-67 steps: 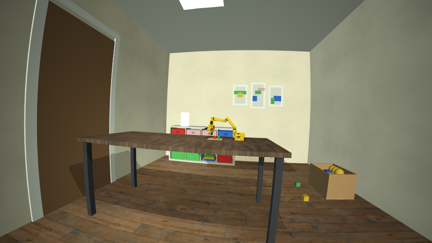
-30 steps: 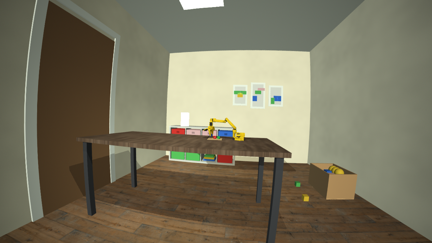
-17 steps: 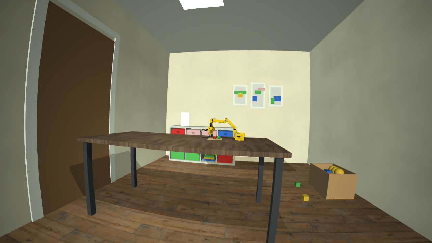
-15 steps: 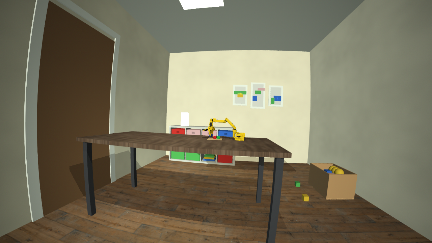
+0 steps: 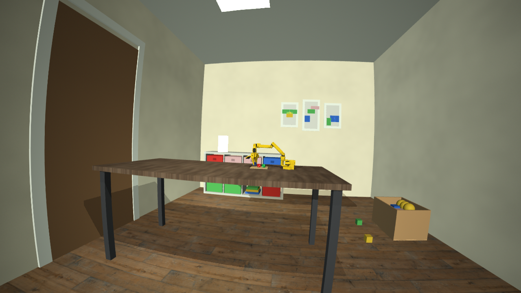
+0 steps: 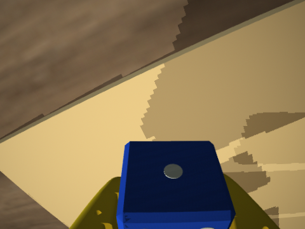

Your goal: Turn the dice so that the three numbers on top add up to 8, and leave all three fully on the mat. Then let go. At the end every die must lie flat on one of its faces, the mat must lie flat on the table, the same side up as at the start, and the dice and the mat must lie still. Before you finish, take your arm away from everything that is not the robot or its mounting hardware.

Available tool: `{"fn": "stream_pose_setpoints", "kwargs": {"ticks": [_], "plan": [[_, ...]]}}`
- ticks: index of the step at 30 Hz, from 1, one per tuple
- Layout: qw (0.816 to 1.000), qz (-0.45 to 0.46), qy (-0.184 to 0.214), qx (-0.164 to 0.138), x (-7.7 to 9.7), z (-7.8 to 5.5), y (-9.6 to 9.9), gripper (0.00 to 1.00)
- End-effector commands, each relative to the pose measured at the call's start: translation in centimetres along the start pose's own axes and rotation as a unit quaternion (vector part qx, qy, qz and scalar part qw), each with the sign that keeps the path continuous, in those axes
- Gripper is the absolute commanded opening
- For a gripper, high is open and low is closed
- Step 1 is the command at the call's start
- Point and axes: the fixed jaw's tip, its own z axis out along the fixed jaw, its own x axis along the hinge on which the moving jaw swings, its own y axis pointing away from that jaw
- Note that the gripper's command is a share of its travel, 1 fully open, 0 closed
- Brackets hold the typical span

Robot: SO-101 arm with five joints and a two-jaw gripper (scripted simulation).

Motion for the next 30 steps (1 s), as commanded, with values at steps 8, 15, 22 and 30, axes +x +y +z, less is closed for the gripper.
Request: {"fn": "stream_pose_setpoints", "kwargs": {"ticks": [8, 15, 22, 30], "plan": [[1.0, 0.004, -0.016, -0.009, -0.48, -0.4, -0.03, 0.0], [1.0, 0.004, -0.016, -0.009, -0.5, 0.0, -0.02, 0.0], [1.0, 0.004, -0.016, -0.009, -0.51, 0.19, -0.02, 0.0], [1.0, 0.004, -0.016, -0.009, -0.52, 0.34, -0.01, 0.0]]}}
